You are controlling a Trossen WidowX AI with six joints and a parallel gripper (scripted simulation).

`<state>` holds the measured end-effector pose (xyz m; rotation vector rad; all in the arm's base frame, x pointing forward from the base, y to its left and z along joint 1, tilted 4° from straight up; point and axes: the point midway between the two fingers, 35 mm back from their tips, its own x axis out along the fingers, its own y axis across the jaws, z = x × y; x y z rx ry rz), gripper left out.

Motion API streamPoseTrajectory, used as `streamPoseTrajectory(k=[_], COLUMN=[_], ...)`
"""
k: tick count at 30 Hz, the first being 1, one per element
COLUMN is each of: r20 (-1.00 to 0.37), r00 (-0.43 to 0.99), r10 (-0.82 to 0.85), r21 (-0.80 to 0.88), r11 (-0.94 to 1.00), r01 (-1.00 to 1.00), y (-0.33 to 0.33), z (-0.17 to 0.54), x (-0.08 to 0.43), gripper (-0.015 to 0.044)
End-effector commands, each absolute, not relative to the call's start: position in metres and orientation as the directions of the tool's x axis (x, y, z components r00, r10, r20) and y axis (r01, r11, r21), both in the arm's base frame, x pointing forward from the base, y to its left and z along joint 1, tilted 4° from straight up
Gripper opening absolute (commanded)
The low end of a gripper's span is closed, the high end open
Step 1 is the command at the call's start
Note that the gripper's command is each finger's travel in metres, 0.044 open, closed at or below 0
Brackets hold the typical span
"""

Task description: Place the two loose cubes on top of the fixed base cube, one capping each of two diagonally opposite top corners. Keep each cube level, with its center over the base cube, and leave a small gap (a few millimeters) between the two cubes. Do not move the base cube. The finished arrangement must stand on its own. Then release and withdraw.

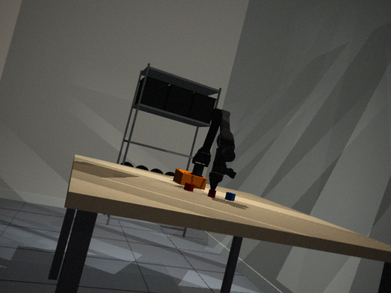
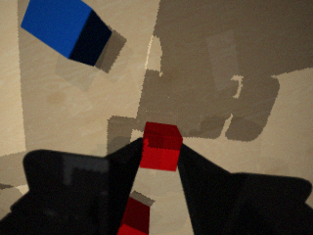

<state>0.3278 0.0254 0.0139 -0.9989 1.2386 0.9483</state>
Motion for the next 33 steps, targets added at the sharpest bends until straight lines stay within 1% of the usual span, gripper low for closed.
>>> streamPoseTrajectory(k=[1, 4, 33], r20=[-0.995, -0.993, -0.994], r00=[0.093, 0.119, 0.105], r10=[0.025, 0.018, 0.022], r21=[-0.081, -0.107, -0.093], r11=[0.3, 0.323, 0.31], r01=[-0.95, -0.94, -0.946], y=[0.025, 0.023, 0.022], z=[0.013, 0.02, 0.089], x=[0.327, 0.33, 0.327], gripper=[0.0105, 0.0105, 0.0105])
